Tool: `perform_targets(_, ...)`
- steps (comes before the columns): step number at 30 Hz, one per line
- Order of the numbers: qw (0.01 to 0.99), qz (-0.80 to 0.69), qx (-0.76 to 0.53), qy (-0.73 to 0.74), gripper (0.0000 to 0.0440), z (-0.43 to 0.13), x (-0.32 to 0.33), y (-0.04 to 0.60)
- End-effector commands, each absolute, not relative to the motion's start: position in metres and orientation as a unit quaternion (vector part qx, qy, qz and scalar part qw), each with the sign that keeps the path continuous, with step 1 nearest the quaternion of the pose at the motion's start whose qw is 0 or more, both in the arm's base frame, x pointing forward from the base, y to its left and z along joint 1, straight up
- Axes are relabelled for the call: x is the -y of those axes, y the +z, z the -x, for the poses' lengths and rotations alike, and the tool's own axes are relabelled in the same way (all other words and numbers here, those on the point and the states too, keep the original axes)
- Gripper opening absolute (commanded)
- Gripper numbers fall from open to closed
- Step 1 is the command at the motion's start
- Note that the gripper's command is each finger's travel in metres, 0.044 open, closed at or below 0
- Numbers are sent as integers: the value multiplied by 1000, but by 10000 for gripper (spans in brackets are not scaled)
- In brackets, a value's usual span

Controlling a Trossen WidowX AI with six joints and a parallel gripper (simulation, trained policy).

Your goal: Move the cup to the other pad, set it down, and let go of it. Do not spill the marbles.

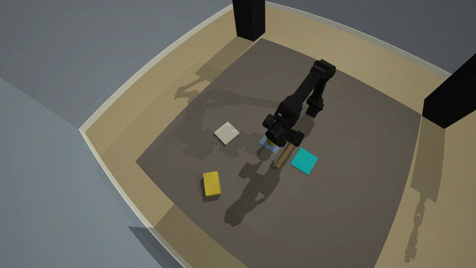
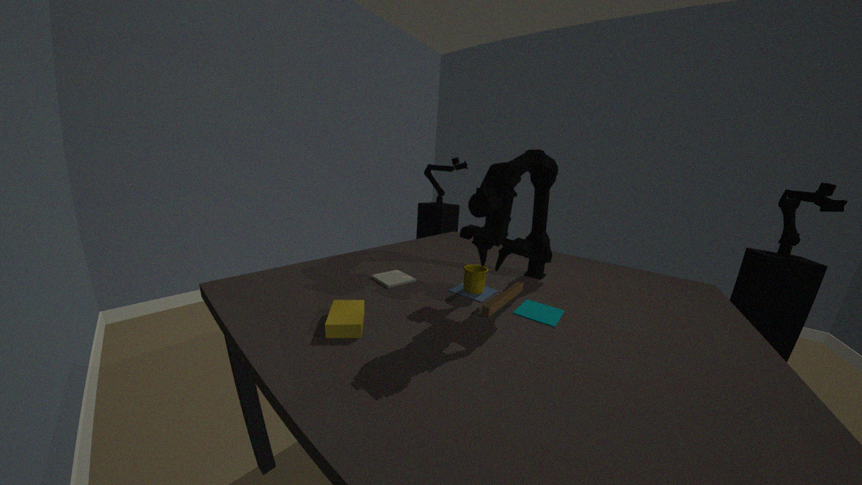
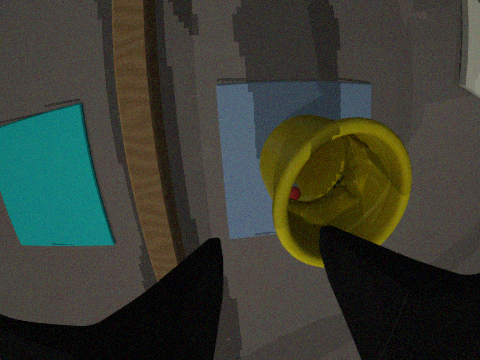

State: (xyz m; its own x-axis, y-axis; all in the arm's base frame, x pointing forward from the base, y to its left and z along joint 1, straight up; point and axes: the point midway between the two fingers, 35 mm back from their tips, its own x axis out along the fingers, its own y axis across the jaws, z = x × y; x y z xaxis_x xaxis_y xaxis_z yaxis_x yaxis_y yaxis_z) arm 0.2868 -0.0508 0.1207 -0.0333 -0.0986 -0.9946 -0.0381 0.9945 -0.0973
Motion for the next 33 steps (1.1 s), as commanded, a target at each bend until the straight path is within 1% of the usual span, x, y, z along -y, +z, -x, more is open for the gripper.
perform_targets(1,686,55,-725,-15,193,-284,56,108)
perform_targets(14,668,91,-738,37,200,-279,63,64)
perform_targets(23,660,133,-735,80,1,-277,66,59)
perform_targets(33,662,157,-723,115,11,-278,64,77)
